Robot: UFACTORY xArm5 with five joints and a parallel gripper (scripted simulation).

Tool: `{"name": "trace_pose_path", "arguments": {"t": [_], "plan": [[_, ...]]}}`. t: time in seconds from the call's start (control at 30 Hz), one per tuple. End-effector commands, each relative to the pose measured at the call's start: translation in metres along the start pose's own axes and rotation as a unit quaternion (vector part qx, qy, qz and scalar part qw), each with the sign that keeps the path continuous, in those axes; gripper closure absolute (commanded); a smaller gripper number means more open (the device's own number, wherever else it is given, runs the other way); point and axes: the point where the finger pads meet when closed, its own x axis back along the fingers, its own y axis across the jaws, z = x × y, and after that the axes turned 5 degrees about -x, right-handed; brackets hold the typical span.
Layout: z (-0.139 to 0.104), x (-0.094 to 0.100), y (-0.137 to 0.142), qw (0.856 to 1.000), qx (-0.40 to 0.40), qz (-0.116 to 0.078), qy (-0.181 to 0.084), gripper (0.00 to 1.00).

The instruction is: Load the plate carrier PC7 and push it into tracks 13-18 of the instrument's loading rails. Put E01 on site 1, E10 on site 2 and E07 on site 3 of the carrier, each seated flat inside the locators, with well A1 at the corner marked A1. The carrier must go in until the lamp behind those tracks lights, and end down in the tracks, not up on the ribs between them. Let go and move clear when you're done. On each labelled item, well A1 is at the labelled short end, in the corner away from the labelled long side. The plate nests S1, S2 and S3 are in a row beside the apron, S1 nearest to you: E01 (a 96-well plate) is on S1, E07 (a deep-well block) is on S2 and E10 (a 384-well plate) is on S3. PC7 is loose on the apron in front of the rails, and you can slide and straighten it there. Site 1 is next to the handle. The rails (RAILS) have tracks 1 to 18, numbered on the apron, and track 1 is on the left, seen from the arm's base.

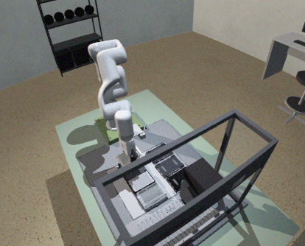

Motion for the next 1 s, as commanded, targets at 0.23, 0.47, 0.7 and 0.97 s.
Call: {"name": "trace_pose_path", "arguments": {"t": [0.23,0.47,0.7,0.97], "plan": [[-0.002,0.001,0.002,1.0,0.0,-0.003,0.01,1.0],[-0.002,0.001,0.002,1.0,0.0,-0.003,0.01,1.0],[-0.002,-0.005,0.002,1.0,0.0,-0.003,0.01,1.0],[-0.002,-0.015,0.002,1.0,0.0,-0.003,0.01,1.0]]}}
